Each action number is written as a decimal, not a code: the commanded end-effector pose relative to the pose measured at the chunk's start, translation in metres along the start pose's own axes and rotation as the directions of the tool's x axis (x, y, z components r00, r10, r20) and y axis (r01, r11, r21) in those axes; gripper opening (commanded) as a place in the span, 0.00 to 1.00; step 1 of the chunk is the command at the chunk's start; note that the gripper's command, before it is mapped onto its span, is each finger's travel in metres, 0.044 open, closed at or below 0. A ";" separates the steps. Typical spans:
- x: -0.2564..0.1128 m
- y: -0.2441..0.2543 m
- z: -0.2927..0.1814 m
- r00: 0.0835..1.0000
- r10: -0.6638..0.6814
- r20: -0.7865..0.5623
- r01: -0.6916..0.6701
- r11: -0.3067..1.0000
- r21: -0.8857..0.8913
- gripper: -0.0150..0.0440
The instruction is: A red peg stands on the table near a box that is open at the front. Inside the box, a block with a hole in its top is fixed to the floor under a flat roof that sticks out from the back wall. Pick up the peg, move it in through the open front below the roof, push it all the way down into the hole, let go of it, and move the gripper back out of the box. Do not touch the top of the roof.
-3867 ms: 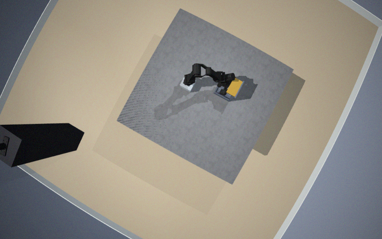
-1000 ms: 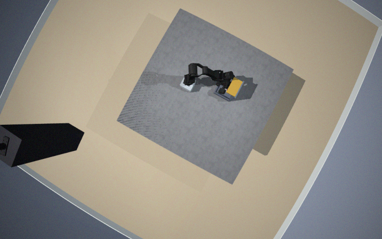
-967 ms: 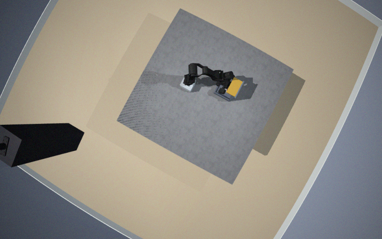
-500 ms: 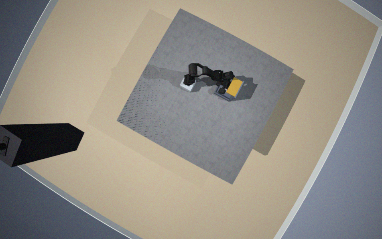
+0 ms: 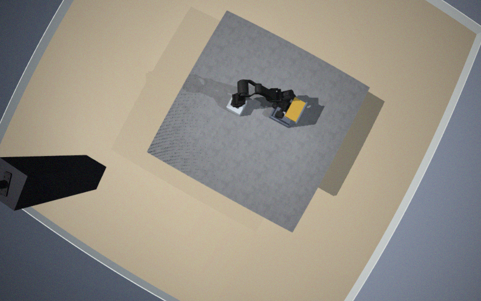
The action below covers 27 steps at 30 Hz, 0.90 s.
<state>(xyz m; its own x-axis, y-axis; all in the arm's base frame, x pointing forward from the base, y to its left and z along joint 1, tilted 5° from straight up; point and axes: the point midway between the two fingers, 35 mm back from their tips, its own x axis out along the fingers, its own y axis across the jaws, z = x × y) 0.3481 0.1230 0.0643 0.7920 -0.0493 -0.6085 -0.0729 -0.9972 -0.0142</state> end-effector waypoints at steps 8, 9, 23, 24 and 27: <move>-0.007 0.004 0.013 1.000 0.010 0.029 -0.010 1.000 -0.013 0.52; -0.009 0.005 0.013 1.000 0.010 0.030 -0.010 1.000 -0.013 0.57; -0.040 0.007 0.037 0.999 0.010 0.033 -0.010 1.000 -0.013 0.63; -0.041 0.007 0.038 0.999 0.010 0.033 -0.010 1.000 -0.013 0.67; -0.049 0.006 0.039 0.999 0.010 0.037 -0.010 1.000 -0.012 0.81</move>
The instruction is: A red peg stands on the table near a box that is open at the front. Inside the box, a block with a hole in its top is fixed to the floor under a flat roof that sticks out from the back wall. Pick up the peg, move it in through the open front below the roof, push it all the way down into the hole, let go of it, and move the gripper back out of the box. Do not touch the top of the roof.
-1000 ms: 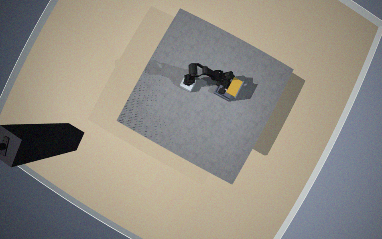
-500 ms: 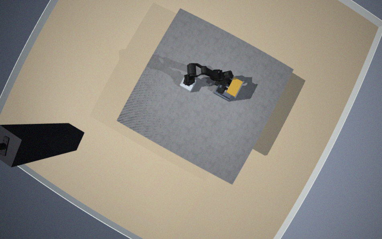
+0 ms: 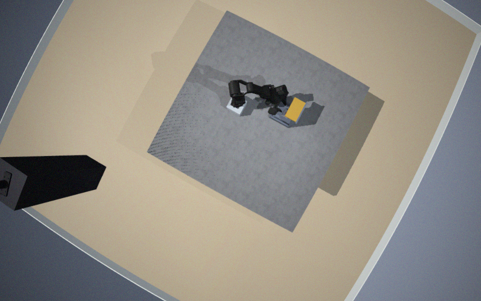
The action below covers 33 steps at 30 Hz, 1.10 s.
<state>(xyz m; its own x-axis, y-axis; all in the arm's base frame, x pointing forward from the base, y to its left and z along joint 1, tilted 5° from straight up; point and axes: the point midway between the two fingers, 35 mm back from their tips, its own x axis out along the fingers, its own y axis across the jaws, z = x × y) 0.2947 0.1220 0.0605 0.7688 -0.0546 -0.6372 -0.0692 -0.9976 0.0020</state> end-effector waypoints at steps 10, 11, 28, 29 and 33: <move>-0.044 -0.001 0.011 1.000 0.003 0.009 -0.003 1.000 0.006 1.00; -0.048 -0.001 0.012 1.000 0.003 0.009 -0.003 1.000 0.006 1.00; -0.082 0.006 0.020 1.000 0.002 0.004 -0.002 1.000 0.003 1.00; -0.082 0.006 0.020 1.000 0.002 0.004 -0.002 1.000 0.003 1.00; -0.082 0.006 0.020 1.000 0.002 0.004 -0.002 1.000 0.003 1.00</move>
